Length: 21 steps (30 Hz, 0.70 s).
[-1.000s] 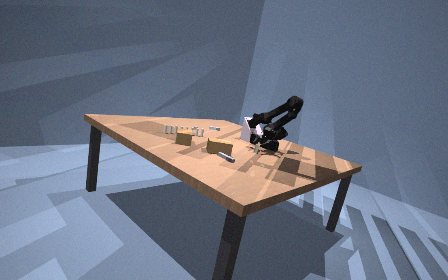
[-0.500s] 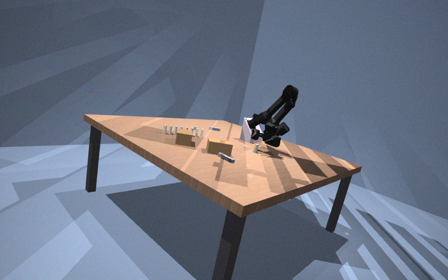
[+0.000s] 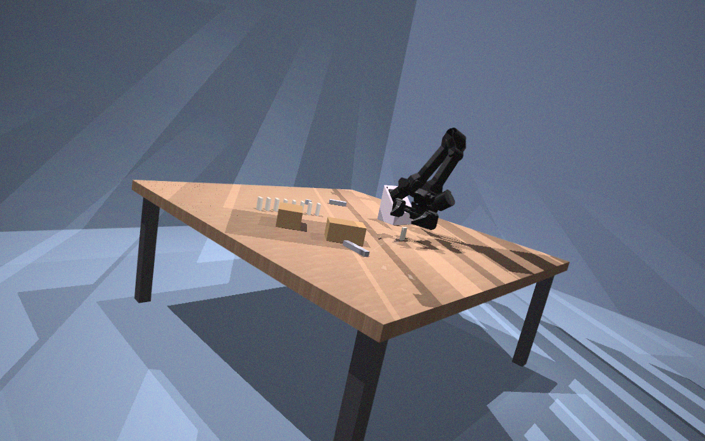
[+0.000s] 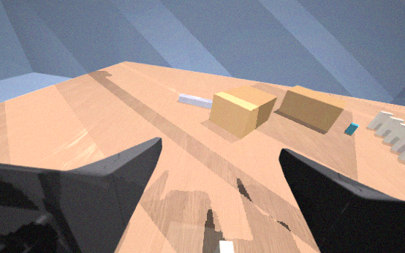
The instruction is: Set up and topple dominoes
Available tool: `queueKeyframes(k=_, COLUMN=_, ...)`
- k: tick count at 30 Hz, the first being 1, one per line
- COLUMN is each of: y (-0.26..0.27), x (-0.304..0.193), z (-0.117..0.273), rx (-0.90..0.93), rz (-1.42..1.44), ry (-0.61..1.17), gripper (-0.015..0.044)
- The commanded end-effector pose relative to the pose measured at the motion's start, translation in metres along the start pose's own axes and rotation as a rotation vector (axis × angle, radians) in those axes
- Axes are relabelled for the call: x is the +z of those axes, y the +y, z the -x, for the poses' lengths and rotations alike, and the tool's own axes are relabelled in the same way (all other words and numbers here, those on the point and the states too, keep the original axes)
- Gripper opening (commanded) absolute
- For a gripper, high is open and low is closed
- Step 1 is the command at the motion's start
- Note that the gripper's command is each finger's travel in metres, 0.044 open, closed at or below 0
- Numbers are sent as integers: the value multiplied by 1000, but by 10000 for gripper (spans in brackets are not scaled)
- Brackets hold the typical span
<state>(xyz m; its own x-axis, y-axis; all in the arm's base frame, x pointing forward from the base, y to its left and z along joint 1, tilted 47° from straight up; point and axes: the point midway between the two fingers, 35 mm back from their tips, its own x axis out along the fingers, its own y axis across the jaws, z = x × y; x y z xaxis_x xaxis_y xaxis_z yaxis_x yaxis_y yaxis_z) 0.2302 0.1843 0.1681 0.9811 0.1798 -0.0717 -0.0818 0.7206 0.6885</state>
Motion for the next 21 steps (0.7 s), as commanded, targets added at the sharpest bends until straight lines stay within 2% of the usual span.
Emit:
queueKeyframes(k=1, y=3, x=0, z=-21, rx=-26, rz=9, ry=89, gripper=440)
queueKeyframes(k=7, y=-18, x=-16, z=-50, rx=-211, rz=-115, ry=473, gripper=440)
queueKeyframes(k=13, y=-42, x=-11, z=-26, rx=-569, rz=-541, ry=856, gripper=440)
queueKeyframes(k=21, y=-23, x=22, z=5, rx=-837, rz=-1053, ry=1059, gripper=440)
